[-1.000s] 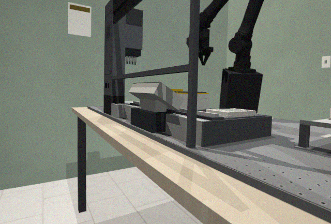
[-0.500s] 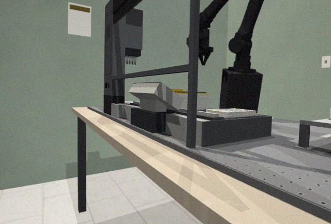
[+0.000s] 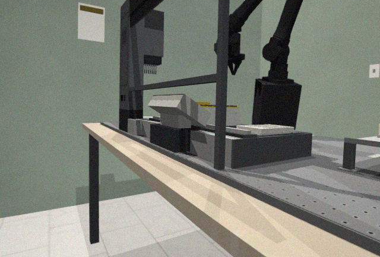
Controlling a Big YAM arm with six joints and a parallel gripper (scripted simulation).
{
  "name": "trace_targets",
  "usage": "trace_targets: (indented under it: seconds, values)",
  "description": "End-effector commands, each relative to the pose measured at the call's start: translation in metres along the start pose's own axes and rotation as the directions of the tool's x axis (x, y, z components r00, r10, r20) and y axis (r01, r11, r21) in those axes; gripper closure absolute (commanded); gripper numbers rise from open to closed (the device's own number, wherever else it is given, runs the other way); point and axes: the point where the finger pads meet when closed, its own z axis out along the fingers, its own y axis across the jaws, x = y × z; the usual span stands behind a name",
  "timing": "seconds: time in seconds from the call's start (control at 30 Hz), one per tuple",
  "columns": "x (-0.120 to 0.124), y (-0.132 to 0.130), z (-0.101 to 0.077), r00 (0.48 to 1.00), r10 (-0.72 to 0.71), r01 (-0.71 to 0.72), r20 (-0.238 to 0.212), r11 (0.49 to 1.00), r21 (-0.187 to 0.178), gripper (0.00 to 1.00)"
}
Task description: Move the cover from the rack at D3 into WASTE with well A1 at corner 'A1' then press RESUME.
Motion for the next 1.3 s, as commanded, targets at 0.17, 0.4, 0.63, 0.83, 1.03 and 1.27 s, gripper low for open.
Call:
trace_targets:
  seconds: [0.17,0.4,0.63,0.83,1.03,1.27]
  values:
    - [0.000,0.005,0.001,1.000,-0.025,0.025,-0.004,1.000,-0.010,1.00]
    - [-0.002,0.002,0.013,1.000,-0.030,0.030,-0.003,1.000,-0.007,1.00]
    - [-0.002,0.002,0.025,1.000,-0.010,0.010,-0.002,1.000,-0.007,1.00]
    - [-0.002,0.002,0.031,1.000,-0.010,0.009,-0.001,1.000,-0.008,1.00]
    - [-0.002,0.003,0.041,1.000,-0.010,0.010,-0.001,1.000,-0.008,1.00]
    - [-0.002,0.003,0.053,1.000,-0.010,0.010,-0.001,1.000,-0.008,1.00]
